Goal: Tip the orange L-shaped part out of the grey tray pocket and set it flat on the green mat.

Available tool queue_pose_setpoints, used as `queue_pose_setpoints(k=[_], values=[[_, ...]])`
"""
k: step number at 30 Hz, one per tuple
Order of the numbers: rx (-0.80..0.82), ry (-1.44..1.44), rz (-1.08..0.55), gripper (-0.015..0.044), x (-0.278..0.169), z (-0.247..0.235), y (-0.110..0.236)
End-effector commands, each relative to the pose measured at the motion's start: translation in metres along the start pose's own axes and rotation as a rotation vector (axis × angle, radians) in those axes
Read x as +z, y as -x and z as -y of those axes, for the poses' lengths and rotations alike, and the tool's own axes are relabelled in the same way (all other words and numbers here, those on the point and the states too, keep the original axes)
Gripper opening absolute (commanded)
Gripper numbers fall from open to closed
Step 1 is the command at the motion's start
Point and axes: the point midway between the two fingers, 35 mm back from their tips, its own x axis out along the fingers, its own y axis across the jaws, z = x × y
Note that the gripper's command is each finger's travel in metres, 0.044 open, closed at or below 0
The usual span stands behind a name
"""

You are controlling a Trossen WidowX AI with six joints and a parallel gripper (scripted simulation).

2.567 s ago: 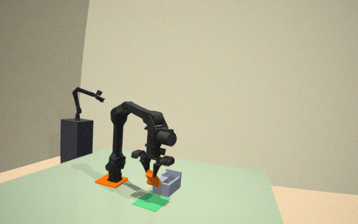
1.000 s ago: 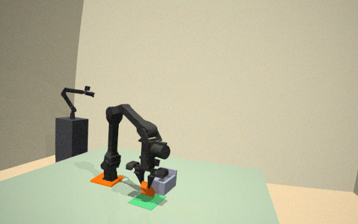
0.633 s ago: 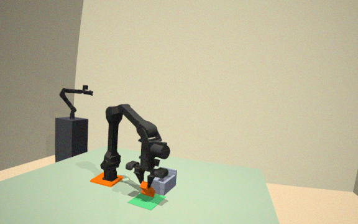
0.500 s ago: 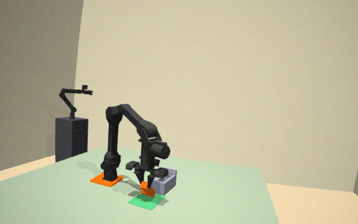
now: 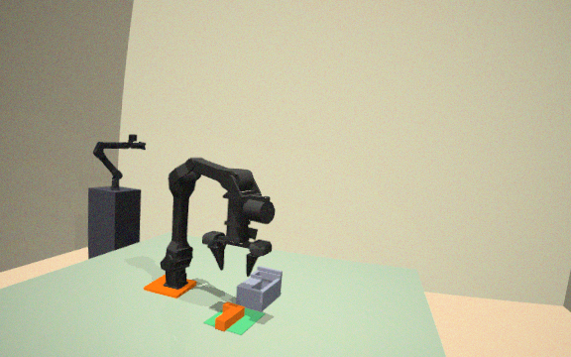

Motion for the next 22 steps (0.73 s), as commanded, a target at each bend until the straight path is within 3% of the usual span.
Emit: queue_pose_setpoints(k=[1, 22], values=[[0.002, -0.005, 0.0, 0.04, 0.0009, -0.0033, 0.0131], [-0.004, 0.001, -0.001, 0.04, 0.0003, -0.0009, 0.0077]])
